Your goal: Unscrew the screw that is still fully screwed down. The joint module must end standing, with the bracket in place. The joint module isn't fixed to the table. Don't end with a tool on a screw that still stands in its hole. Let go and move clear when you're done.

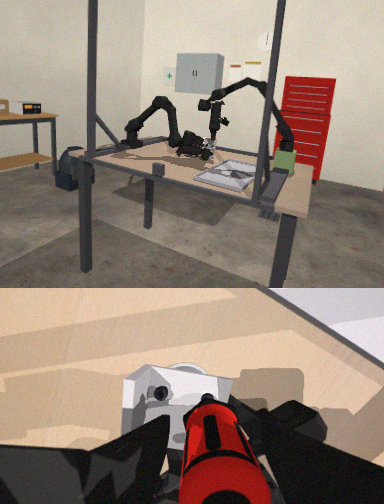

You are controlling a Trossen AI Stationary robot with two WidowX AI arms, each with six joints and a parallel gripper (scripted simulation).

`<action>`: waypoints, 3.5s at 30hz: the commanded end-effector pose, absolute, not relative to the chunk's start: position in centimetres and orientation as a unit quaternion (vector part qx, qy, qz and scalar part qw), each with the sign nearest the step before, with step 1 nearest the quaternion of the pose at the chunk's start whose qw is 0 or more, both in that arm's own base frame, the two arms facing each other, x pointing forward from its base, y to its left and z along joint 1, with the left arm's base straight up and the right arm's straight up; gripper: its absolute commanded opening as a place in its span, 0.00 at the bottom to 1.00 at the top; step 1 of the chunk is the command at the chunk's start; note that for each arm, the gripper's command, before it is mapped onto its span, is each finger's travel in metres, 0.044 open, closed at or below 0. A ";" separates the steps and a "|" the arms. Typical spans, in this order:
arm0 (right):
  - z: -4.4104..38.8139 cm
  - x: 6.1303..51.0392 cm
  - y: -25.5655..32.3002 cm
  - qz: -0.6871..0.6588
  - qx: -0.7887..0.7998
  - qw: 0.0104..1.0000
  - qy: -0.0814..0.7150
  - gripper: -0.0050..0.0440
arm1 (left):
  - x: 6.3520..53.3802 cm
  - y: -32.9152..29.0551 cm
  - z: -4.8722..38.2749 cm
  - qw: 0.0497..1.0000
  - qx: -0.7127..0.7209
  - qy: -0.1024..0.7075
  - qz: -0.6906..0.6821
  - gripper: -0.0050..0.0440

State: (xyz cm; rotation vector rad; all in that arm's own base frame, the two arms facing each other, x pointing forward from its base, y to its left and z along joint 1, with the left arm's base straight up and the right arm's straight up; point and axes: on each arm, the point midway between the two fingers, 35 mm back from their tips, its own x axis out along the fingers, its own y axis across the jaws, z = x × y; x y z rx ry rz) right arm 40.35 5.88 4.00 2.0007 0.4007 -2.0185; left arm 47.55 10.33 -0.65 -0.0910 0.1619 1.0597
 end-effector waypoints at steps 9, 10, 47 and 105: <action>5.6 41.0 5.8 -0.681 0.707 0.135 0.135 0.61 | 48.0 10.5 0.4 0.859 -0.051 0.065 0.505 0.60; 5.6 41.0 5.8 -0.681 0.707 0.135 0.135 0.61 | 48.0 10.5 0.4 0.859 -0.051 0.065 0.505 0.60; 5.6 41.0 5.8 -0.681 0.707 0.135 0.135 0.37 | 48.0 10.5 0.4 0.859 -0.051 0.065 0.505 0.60; 5.3 41.1 6.0 -0.681 0.707 0.136 0.134 0.37 | 48.0 10.5 0.4 0.859 -0.051 0.065 0.505 0.60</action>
